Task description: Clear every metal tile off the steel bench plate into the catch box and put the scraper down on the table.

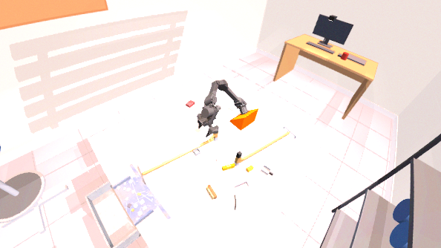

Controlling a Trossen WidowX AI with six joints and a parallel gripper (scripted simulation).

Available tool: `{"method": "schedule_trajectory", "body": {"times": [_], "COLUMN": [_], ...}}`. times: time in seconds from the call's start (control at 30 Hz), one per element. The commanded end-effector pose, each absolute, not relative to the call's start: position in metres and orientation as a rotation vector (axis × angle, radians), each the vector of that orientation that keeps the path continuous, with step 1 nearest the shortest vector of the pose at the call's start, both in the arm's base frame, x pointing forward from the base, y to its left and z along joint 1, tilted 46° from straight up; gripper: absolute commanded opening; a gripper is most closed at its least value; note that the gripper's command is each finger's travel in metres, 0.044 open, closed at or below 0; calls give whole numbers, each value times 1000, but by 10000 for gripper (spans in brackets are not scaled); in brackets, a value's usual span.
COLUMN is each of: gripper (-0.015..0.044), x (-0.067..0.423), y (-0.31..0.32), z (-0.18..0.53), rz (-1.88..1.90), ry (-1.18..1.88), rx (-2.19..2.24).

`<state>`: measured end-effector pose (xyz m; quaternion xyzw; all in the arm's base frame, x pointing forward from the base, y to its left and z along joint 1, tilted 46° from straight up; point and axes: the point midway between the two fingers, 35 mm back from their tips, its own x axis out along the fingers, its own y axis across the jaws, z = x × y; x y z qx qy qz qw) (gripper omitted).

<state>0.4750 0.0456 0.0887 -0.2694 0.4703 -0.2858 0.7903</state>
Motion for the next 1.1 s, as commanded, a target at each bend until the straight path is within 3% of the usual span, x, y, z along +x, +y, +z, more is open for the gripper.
{"method": "schedule_trajectory", "body": {"times": [0.0, 1.07], "gripper": [440, 440], "x": [464, 373], "y": [54, 90], "z": [92, 94], "rz": [-615, -573], "ry": [992, 903], "rx": [-581, -615]}}
